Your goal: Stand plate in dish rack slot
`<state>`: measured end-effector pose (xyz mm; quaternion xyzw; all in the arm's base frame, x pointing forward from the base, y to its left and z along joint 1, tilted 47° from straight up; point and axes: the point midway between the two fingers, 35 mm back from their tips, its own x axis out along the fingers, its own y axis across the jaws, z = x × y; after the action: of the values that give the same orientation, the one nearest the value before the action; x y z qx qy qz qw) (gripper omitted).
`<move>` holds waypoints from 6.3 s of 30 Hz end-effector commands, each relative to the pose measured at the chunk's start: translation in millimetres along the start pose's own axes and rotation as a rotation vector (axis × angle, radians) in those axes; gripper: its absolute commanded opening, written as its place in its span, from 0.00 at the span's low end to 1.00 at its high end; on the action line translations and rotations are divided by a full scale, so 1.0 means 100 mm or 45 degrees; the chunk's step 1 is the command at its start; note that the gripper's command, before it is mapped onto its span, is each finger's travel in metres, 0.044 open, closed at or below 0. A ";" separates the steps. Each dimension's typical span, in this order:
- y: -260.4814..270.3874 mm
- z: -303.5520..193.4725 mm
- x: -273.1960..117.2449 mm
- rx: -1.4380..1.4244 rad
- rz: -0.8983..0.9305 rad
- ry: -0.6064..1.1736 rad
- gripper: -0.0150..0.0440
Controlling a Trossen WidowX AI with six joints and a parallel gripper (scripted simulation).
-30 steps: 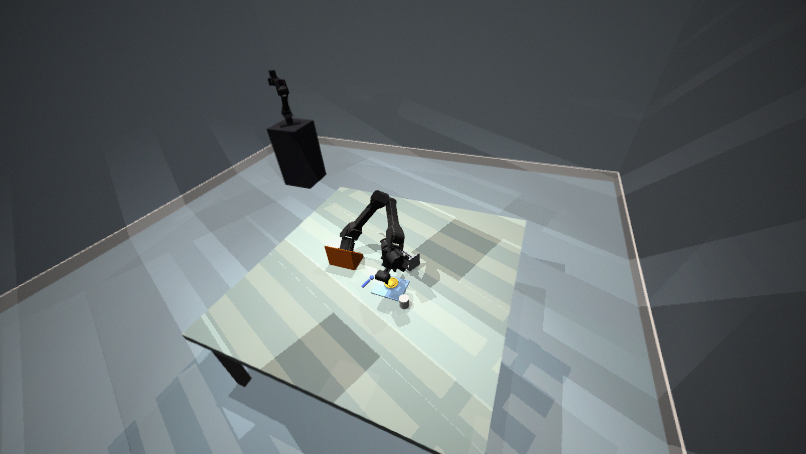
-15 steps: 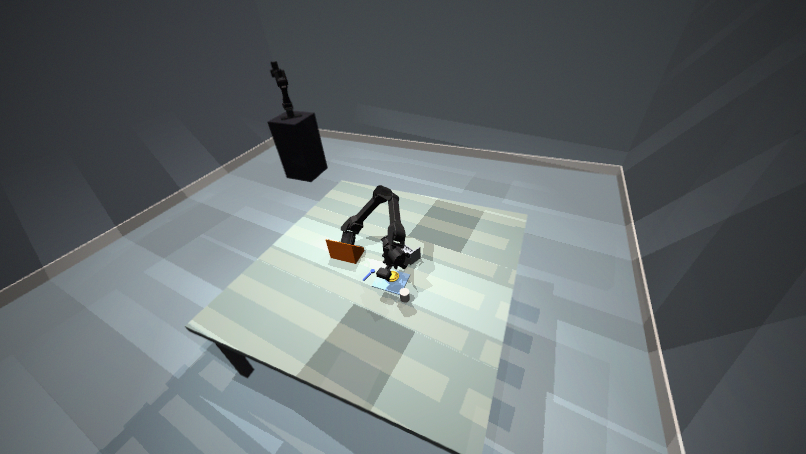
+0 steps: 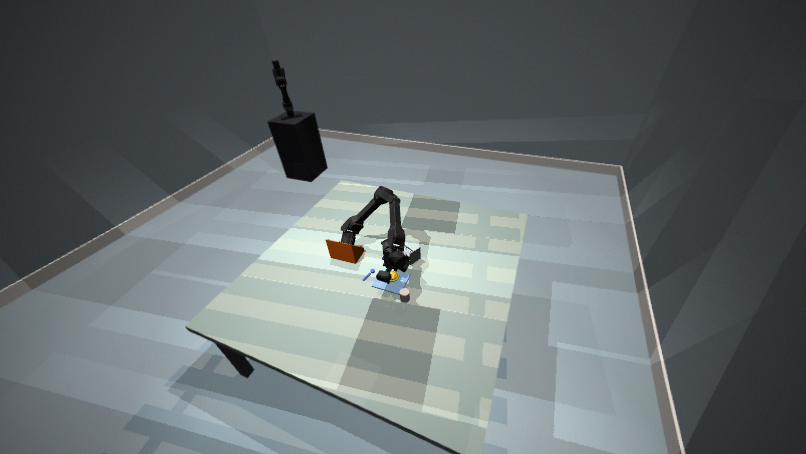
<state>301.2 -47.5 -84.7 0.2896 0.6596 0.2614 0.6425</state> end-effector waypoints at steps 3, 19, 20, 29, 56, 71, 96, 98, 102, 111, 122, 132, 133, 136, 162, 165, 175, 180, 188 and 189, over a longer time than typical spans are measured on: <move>0.00 0.00 0.01 0.009 0.006 -0.003 0.91; -0.01 0.02 -0.05 0.009 0.004 -0.003 0.61; -0.01 0.03 -0.10 0.010 0.003 -0.004 0.56; -0.05 0.09 -0.53 0.011 -0.004 -0.005 0.25; 0.02 0.10 -1.44 0.075 -0.005 -0.002 0.25; 0.72 -0.05 -1.54 0.723 -0.045 -0.018 0.25; 1.70 -0.52 -1.53 1.812 -0.060 -0.093 0.25; 1.76 -0.57 -1.52 1.899 -0.058 -0.100 0.25; 1.89 -0.68 -1.49 2.073 -0.052 -0.113 0.25; 2.13 -0.92 -1.42 2.455 -0.032 -0.142 0.25; 2.10 -0.98 -1.31 2.409 -0.138 -0.203 0.25; 1.95 -1.07 -1.07 2.179 -0.406 -0.386 0.25; 1.93 -1.07 -1.05 2.154 -0.429 -0.405 0.25; 1.89 -1.08 -1.00 2.080 -0.495 -0.463 0.25; 1.69 -1.00 -0.71 1.408 -0.813 -0.994 0.25; 1.69 -0.98 -0.69 1.333 -0.823 -1.056 0.25; 1.75 -0.91 -0.62 1.096 -0.809 -1.262 0.25; 1.79 -0.88 -0.60 0.983 -0.786 -1.363 0.25; 1.88 -0.87 -0.59 0.815 -0.728 -1.522 0.25; 1.90 -0.87 -0.58 0.795 -0.718 -1.542 0.25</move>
<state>223.1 43.2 91.4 0.3700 0.3096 -0.3315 0.8108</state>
